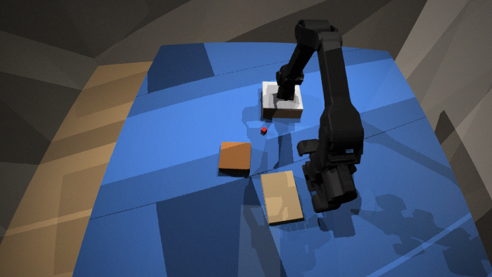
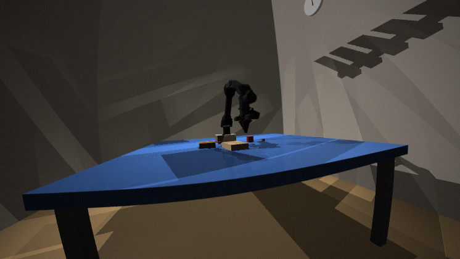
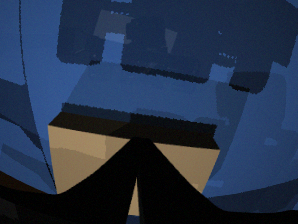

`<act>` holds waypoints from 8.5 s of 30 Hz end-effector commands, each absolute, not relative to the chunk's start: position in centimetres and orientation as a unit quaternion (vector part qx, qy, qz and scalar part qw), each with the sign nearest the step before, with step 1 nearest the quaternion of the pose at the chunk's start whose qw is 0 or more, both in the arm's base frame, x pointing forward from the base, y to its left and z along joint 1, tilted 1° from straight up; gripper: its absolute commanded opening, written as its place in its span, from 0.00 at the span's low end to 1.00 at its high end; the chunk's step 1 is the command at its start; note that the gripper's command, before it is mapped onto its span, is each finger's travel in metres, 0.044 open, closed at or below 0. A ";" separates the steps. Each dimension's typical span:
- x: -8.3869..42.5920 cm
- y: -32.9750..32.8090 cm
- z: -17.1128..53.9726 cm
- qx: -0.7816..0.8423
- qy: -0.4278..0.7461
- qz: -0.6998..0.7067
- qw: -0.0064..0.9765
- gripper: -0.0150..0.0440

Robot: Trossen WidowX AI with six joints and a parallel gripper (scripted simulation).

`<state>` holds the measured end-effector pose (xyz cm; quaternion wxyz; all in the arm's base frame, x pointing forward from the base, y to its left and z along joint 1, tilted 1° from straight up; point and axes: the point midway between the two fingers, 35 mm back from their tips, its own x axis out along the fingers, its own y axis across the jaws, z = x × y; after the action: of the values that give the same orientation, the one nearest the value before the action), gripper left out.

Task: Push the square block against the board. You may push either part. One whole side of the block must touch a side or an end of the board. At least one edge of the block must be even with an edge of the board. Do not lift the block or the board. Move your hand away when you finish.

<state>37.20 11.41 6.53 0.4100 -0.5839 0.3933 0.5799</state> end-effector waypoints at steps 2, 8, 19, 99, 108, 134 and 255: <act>36.9 12.0 6.5 -0.584 0.395 0.578 0.411 0.25; 36.6 12.9 6.5 -0.584 0.395 0.578 0.411 0.25; 36.3 13.7 9.7 -0.583 0.395 0.579 0.411 0.25; 24.8 -2.9 6.7 -0.177 0.682 0.174 0.688 0.25; 21.1 -4.7 4.9 -0.069 0.703 0.065 0.705 0.25; 19.3 -5.7 -1.4 -0.027 0.706 0.023 0.707 0.25; 33.9 -19.3 4.9 0.439 0.544 -0.442 0.563 0.25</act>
<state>33.43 -18.39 5.22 -0.5834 -0.4164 -0.5600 0.4155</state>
